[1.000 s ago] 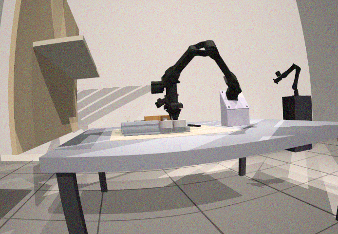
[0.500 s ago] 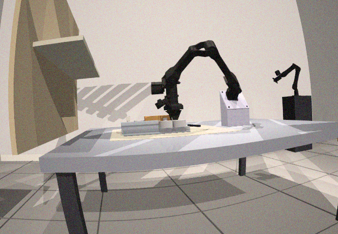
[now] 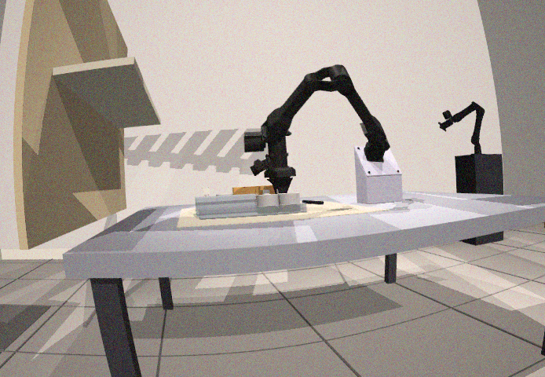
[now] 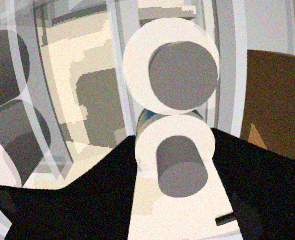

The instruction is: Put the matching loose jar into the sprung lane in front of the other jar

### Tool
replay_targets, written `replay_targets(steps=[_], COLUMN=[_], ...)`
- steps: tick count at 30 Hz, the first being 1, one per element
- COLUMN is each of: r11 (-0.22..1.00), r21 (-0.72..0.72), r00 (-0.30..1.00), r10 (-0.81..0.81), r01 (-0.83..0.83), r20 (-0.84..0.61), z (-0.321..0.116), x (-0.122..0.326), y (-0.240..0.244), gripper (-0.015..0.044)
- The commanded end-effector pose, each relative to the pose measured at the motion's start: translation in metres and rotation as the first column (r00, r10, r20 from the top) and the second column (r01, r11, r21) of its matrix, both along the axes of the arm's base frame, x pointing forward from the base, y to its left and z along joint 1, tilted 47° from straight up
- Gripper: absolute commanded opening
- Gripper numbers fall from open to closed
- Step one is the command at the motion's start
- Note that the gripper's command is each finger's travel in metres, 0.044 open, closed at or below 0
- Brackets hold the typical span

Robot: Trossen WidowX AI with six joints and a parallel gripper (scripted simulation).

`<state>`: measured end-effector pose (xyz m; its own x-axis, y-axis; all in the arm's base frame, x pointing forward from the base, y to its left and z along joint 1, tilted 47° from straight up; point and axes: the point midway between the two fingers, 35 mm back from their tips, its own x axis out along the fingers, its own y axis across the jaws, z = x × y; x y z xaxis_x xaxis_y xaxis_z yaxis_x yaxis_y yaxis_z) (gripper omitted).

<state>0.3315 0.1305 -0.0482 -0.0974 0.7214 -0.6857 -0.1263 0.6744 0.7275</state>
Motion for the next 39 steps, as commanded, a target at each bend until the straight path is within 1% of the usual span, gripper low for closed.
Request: replay_targets(steps=[1,39], r11=[1.000,1.000], r21=[0.009,0.009], r00=[1.000,1.000], r10=[0.001,0.001], r01=[-0.001,-0.001], r20=[0.016,0.016], z=[0.0014,0.0011], x=[0.0025,-0.0038], y=[0.0021,0.0011], gripper=[0.0000,0.0000])
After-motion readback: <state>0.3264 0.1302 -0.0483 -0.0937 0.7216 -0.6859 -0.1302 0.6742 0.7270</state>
